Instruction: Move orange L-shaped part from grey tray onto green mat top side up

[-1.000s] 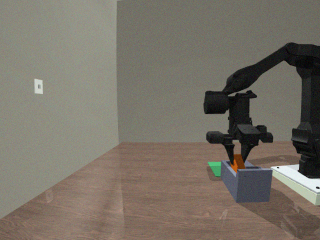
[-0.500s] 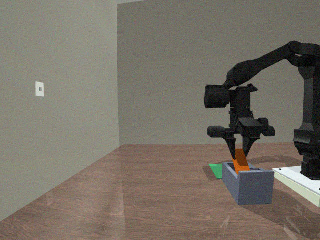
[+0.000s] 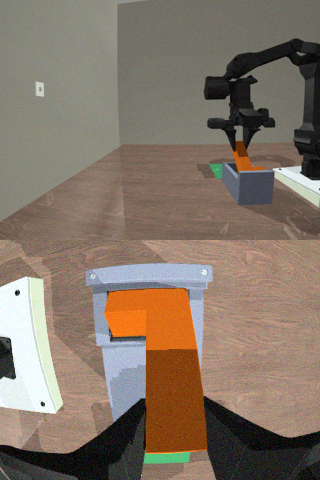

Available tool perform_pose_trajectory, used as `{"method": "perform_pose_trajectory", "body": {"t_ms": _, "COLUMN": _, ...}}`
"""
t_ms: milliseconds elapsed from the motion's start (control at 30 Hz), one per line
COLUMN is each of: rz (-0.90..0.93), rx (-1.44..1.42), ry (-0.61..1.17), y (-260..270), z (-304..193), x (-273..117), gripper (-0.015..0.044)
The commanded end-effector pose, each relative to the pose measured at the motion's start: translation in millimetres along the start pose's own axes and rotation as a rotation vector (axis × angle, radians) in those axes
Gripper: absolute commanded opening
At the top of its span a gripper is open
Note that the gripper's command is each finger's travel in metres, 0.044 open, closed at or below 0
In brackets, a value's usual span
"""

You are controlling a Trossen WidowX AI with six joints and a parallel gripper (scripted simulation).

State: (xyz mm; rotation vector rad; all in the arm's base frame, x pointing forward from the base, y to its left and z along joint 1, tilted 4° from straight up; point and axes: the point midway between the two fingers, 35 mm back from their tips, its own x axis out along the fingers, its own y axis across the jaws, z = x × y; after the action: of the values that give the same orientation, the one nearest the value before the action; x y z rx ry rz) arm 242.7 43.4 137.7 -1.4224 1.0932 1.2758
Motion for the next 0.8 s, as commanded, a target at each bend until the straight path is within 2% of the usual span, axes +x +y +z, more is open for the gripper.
{"method": "perform_pose_trajectory", "body": {"t_ms": 0, "rz": -0.005, "rx": 0.003, "ry": -0.009, "y": -1, "z": 1, "x": -7, "gripper": 0.0}}
{"method": "perform_pose_trajectory", "body": {"t_ms": 767, "rz": -0.005, "rx": 0.003, "ry": -0.009, "y": -1, "z": 1, "x": -34, "gripper": 0.0}}
